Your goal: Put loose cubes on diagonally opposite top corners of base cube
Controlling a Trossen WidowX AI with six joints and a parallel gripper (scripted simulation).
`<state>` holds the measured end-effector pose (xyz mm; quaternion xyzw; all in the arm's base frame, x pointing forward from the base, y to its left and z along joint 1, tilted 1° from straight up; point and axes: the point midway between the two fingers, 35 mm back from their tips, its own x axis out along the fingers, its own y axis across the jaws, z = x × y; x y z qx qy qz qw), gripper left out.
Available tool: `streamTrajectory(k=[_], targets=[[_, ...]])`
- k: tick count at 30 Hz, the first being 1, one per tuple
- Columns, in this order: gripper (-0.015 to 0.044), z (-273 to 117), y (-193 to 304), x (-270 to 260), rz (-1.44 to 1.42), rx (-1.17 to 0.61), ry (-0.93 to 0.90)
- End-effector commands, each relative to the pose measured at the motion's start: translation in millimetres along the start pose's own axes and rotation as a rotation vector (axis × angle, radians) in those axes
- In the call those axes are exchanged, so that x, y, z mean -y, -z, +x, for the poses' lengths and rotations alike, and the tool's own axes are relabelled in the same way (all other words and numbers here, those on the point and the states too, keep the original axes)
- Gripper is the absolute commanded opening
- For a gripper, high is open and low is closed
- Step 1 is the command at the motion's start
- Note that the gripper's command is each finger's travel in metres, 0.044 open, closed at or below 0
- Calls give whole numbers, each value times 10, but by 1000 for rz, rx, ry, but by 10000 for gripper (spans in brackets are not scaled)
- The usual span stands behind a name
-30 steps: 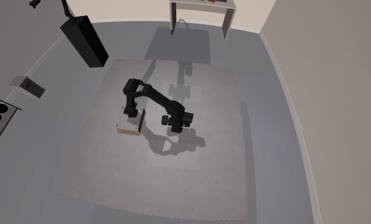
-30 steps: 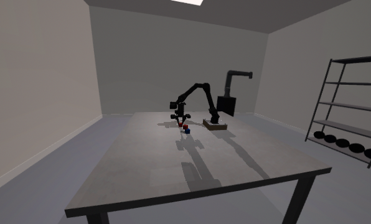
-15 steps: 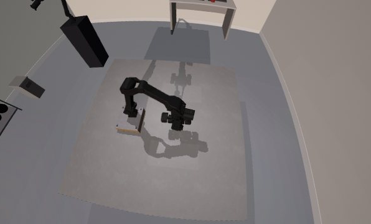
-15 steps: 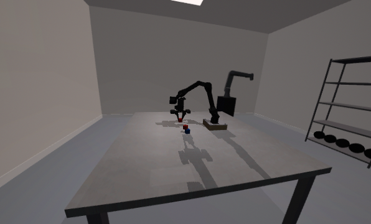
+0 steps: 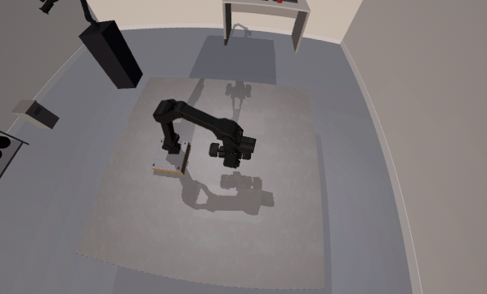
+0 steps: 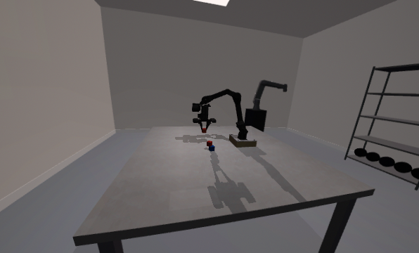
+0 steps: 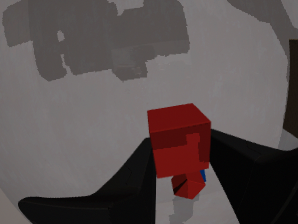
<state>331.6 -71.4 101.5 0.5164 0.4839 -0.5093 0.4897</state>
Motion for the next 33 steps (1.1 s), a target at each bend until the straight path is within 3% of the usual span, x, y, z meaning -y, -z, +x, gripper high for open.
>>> streamTrajectory(k=[1, 33], targets=[[105, -50, 19, 9, -9, 1, 0], [105, 17, 996, 273, -674, -9, -1]])
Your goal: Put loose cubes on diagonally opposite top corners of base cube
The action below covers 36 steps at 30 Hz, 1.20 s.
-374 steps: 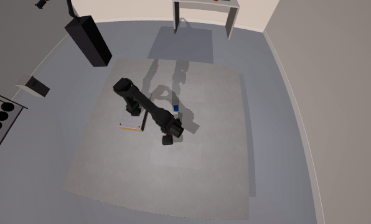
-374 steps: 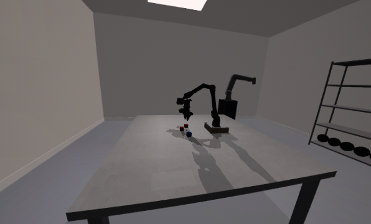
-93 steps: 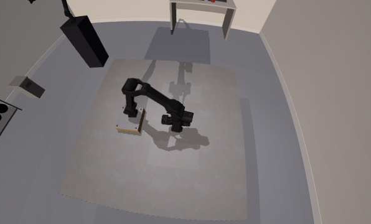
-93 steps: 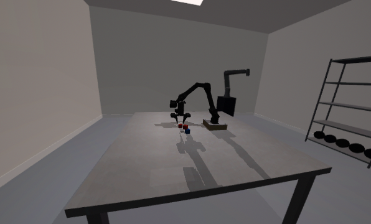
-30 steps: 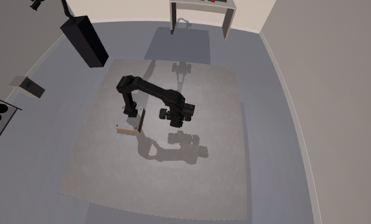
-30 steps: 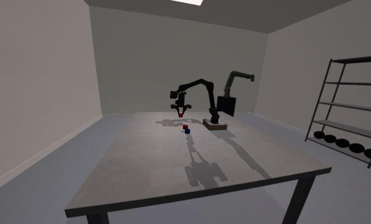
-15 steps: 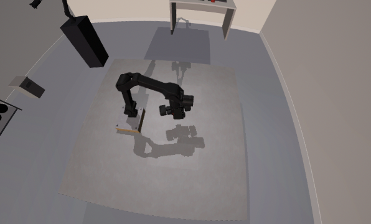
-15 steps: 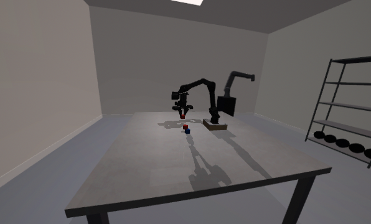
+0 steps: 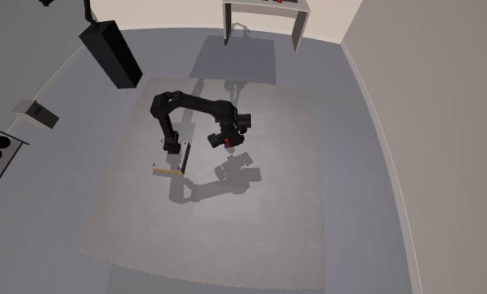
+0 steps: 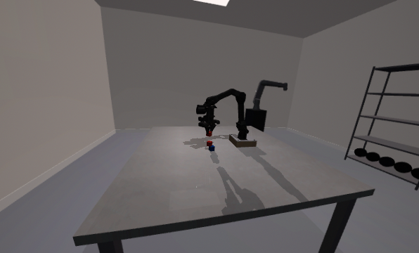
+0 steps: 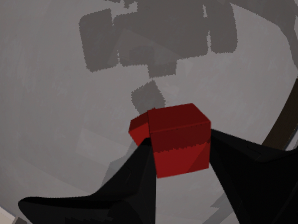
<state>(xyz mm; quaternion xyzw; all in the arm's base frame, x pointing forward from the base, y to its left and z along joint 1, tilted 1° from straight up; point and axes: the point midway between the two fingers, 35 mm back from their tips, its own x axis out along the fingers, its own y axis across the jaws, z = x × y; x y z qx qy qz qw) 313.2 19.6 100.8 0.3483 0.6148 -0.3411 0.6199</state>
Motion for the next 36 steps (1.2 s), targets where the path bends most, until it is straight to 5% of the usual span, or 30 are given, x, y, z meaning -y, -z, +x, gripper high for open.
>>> streamTrajectory(k=[1, 18, 36], targets=[[105, 14, 134, -25, -90, -4, -2], [105, 58, 622, -62, -431, -9, -4], [105, 364, 621, -41, -375, -46, -15]])
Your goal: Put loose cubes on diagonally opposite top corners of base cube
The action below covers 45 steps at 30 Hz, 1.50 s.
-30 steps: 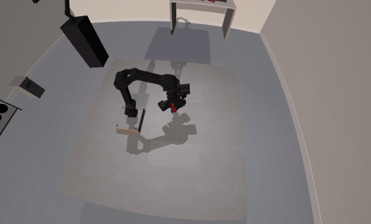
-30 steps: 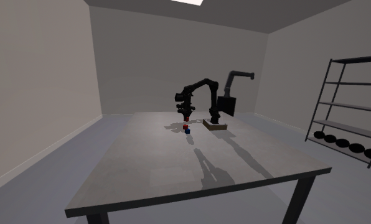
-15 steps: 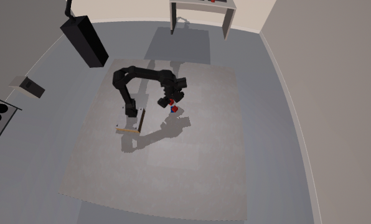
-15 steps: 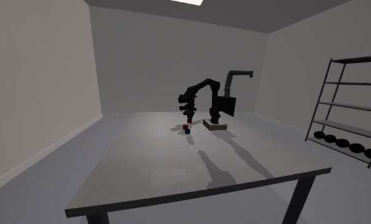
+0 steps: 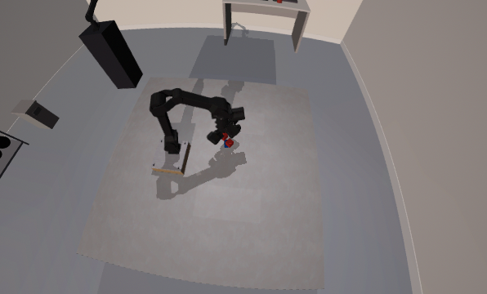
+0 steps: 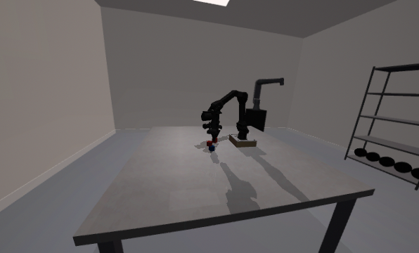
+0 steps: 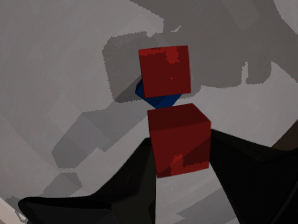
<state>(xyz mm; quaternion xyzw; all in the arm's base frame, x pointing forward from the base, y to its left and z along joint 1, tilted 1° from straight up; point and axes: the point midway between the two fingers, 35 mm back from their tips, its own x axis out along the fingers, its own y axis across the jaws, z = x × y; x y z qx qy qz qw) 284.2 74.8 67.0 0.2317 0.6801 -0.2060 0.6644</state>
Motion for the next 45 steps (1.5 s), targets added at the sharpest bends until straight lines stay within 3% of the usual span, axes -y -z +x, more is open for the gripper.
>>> streamTrajectory(k=[1, 23, 45], targets=[[105, 27, -5, -1, 13, -3, -7], [105, 316, -11, -18, -45, 30, 11], [105, 334, -11, -17, -46, 30, 12]])
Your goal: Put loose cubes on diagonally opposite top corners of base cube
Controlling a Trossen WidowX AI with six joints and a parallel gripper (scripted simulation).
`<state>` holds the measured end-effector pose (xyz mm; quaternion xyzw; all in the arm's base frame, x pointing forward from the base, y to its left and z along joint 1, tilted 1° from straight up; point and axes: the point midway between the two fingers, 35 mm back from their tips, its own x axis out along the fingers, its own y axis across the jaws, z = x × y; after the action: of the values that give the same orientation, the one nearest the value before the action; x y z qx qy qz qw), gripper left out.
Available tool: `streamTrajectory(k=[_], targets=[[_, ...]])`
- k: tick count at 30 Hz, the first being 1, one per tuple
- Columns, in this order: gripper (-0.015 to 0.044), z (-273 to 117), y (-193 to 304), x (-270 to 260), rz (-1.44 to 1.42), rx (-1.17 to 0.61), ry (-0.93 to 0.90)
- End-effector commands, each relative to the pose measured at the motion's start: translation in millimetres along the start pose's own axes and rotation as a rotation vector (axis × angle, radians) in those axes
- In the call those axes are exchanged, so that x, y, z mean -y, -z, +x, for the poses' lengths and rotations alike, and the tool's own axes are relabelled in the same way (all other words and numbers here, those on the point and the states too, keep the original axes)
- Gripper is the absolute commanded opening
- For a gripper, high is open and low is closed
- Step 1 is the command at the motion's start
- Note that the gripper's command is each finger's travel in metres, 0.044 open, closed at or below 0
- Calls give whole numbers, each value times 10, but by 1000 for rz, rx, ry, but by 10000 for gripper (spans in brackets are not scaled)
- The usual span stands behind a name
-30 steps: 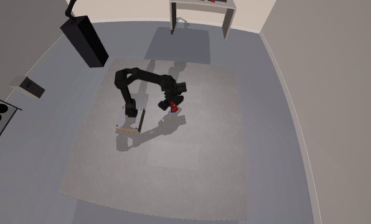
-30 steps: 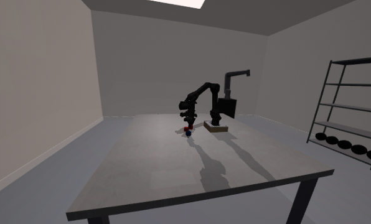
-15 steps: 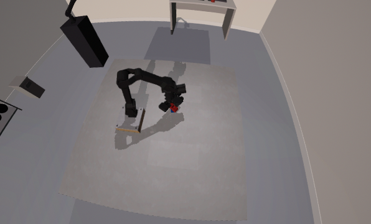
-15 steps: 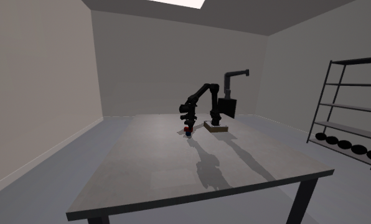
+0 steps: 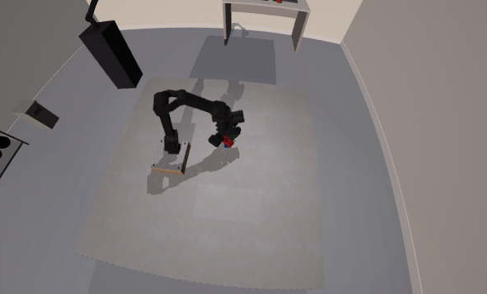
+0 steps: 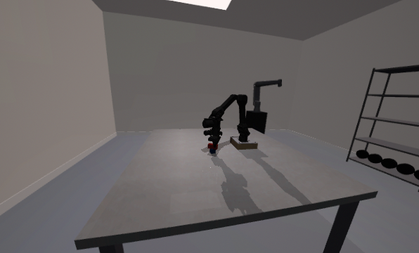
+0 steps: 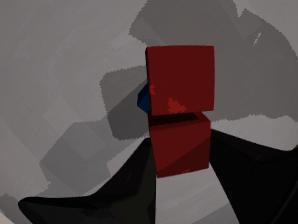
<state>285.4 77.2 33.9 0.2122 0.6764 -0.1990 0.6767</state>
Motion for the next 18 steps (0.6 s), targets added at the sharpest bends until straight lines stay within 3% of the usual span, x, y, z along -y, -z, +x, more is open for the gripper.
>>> streamTrajectory(k=[1, 2, 6, 18], targets=[[105, 3, -5, 0, -6, 4, 1], [105, 3, -5, 0, -6, 4, 1], [205, 3, -5, 0, -6, 4, 1], [205, -139, 0, -1, 0, 0, 0]])
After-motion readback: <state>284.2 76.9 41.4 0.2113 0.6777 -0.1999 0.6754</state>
